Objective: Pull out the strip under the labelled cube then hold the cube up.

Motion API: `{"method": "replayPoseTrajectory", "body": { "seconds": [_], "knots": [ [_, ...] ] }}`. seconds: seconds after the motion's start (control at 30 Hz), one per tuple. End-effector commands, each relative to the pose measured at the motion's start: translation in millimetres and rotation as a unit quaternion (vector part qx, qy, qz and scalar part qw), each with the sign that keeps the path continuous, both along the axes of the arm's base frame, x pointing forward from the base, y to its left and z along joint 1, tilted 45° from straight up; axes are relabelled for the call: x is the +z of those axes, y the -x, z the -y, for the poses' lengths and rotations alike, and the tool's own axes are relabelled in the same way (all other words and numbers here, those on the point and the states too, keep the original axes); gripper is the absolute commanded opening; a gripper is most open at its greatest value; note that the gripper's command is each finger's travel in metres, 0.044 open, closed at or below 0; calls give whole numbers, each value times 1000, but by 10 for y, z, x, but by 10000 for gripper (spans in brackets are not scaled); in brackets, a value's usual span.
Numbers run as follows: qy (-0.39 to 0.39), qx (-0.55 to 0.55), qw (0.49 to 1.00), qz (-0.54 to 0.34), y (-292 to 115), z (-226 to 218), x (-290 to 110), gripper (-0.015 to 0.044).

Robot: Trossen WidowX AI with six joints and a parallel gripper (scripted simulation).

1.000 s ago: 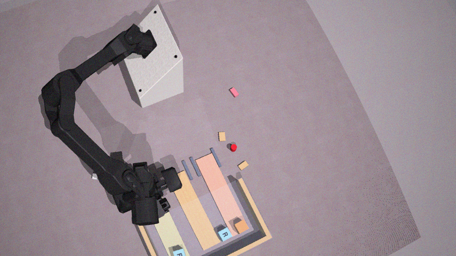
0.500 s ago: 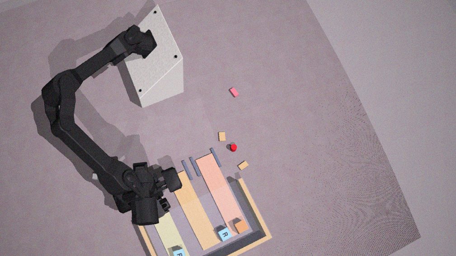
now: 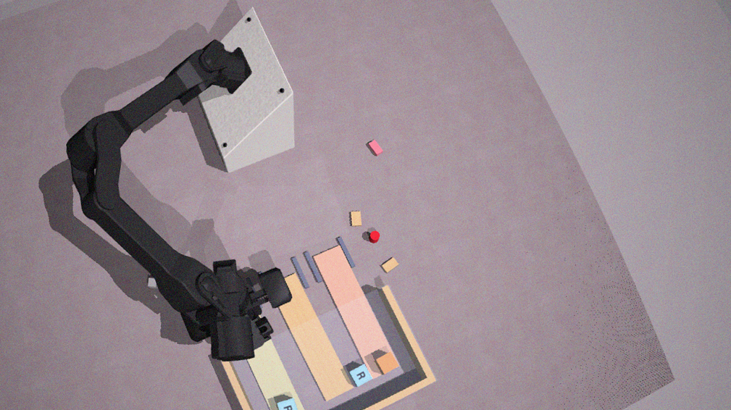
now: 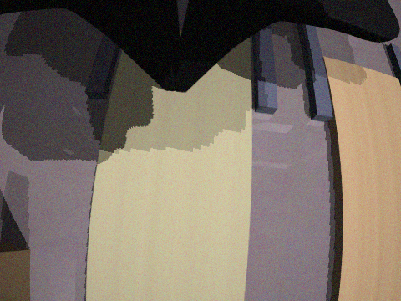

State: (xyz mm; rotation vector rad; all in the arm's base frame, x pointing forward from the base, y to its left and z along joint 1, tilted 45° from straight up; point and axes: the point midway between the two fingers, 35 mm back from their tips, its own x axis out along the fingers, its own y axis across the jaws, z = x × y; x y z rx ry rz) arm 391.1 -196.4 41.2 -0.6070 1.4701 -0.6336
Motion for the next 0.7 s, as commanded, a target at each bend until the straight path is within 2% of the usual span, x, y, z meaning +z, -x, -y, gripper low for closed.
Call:
{"method": "replayPoseTrajectory", "body": {
  "seconds": [0.0, 0.67],
  "knots": [
    [-2, 2, 1000, -2, -2, 2, -28, 0],
    [-2, 2, 1000, -2, -3, 16, -42, 0]
  ]
}}
